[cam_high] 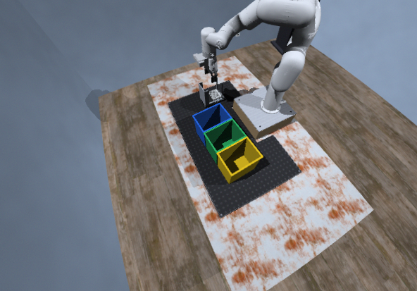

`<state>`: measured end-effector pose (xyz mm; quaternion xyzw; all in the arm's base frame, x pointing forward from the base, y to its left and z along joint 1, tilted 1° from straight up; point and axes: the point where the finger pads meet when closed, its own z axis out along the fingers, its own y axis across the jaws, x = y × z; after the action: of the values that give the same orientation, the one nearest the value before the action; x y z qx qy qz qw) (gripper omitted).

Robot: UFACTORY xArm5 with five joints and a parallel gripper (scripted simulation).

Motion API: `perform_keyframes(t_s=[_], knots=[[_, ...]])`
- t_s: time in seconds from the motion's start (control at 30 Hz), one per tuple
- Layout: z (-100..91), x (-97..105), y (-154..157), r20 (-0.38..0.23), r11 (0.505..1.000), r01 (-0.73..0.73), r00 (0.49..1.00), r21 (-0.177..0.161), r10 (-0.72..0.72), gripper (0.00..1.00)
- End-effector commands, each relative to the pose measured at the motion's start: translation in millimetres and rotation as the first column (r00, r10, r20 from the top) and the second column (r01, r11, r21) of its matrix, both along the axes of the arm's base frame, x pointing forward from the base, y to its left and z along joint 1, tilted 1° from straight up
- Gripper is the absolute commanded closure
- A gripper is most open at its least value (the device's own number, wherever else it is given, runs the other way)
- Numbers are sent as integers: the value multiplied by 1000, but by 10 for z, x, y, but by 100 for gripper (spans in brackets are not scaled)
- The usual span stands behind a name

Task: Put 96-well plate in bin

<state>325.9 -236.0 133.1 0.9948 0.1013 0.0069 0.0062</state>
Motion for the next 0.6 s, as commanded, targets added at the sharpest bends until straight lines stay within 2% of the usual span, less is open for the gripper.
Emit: perform_keyframes(t_s=[0.0,0.57], knots=[[-17,11,-8,3,1000,0,1000,-2,0,0],[-268,17,-9,3,1000,0,1000,-2,0,0]])
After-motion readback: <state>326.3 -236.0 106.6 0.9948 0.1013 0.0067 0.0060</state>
